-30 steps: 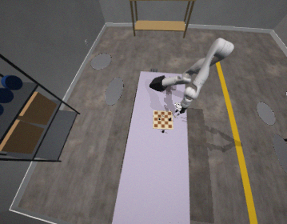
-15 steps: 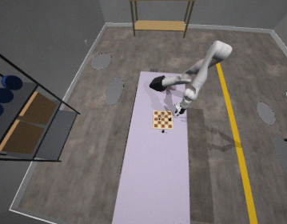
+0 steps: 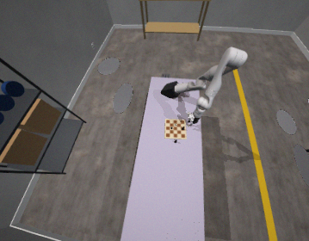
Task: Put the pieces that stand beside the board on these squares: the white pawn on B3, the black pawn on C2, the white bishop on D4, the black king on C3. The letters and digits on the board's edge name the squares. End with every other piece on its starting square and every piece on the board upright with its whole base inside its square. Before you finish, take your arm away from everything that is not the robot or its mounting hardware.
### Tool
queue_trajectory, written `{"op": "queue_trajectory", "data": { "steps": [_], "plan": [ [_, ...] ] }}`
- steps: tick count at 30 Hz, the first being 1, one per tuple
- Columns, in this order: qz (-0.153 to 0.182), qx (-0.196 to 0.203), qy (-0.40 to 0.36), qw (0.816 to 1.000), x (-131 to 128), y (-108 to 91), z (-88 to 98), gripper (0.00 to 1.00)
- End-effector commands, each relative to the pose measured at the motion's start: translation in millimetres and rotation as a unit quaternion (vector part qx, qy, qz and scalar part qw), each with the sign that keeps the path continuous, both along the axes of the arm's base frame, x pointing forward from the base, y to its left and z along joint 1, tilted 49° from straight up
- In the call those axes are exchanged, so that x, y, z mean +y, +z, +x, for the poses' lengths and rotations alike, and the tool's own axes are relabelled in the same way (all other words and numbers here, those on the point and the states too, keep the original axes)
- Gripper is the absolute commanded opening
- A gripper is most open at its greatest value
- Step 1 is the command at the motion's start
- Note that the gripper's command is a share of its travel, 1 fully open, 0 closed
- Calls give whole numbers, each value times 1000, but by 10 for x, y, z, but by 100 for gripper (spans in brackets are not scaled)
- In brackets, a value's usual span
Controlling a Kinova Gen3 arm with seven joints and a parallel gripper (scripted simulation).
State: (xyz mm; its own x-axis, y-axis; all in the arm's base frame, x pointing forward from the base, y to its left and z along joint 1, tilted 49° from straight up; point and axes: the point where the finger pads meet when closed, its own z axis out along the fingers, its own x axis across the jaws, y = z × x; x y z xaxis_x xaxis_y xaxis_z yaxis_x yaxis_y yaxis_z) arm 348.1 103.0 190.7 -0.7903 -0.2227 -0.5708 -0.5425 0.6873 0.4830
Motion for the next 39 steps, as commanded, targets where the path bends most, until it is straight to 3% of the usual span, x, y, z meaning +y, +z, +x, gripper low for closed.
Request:
{"op": "queue_trajectory", "data": {
  "steps": [1, 39],
  "plan": [
    [2, 0, 4, 1000, 40, -9, -6, 73],
    [2, 0, 4, 1000, 66, -33, 4, 73]
  ]
}}
